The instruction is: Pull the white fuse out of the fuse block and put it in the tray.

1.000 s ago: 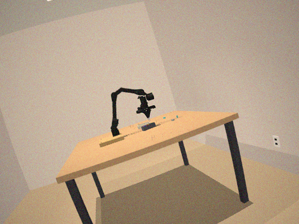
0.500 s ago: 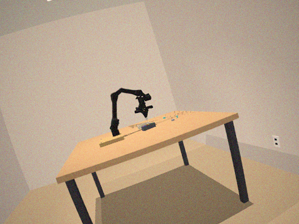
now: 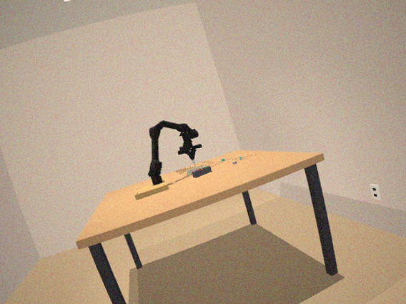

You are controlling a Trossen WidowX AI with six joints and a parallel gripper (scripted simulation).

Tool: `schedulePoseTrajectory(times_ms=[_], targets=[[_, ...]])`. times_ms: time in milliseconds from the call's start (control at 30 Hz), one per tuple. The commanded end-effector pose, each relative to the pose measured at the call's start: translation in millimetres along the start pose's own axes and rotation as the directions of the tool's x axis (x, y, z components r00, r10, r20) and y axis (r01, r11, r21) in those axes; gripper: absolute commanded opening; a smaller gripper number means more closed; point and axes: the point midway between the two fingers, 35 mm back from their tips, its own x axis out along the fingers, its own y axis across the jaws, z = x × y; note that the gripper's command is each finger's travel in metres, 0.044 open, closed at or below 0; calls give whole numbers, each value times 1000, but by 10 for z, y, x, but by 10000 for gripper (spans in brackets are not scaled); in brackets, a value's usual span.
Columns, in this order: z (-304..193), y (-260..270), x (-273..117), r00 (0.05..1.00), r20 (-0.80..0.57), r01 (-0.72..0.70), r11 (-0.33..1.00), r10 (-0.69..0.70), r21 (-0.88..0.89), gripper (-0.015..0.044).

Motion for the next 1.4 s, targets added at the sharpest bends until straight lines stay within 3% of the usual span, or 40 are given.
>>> schedulePoseTrajectory(times_ms=[0,1000,1367], targets=[[123,-6,-14,1000,-1,5,1000,-5,6,0],[122,-7,387,1000,-1,5,1000,-5,6,0],[127,-19,357,1000,2,9,1000,-9,1,289]])
